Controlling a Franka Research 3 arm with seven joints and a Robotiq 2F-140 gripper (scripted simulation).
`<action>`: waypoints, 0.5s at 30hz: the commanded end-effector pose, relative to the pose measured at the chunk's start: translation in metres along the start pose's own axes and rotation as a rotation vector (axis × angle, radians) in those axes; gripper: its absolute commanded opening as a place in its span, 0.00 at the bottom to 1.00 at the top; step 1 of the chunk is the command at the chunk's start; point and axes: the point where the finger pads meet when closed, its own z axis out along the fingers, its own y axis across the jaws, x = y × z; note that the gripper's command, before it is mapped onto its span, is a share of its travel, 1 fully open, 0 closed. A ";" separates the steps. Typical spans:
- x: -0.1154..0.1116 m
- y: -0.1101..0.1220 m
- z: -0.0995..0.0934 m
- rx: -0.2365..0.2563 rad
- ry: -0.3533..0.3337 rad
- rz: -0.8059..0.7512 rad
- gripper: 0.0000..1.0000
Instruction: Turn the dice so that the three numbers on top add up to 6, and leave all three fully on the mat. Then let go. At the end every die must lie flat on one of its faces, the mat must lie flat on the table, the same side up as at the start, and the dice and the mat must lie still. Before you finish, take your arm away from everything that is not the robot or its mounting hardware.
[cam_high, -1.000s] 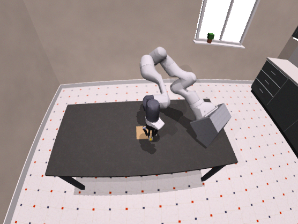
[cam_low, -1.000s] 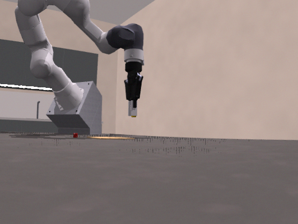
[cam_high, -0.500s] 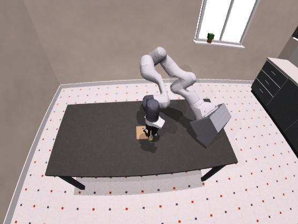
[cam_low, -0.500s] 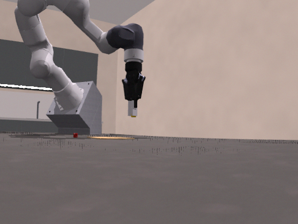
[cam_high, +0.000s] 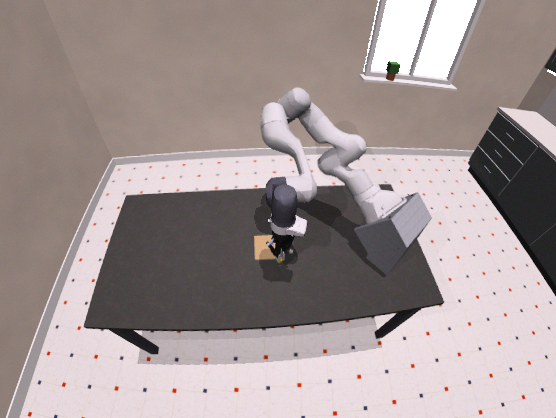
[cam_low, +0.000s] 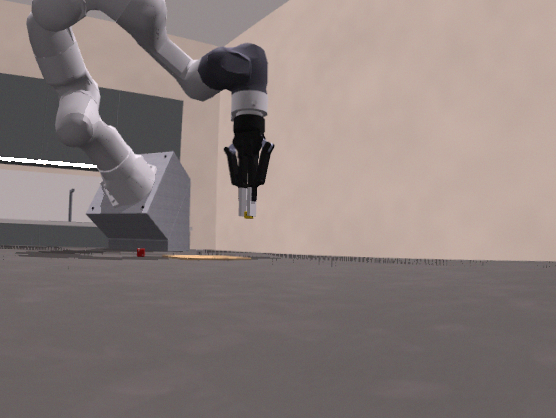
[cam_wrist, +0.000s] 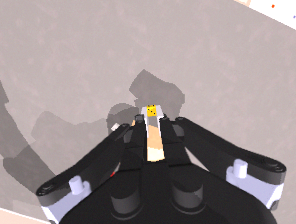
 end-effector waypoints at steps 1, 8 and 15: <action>-0.003 0.002 0.000 0.007 0.002 -0.174 0.07; -0.004 0.003 0.000 0.006 0.003 -0.288 0.07; -0.005 0.003 -0.001 0.005 0.003 -0.395 0.07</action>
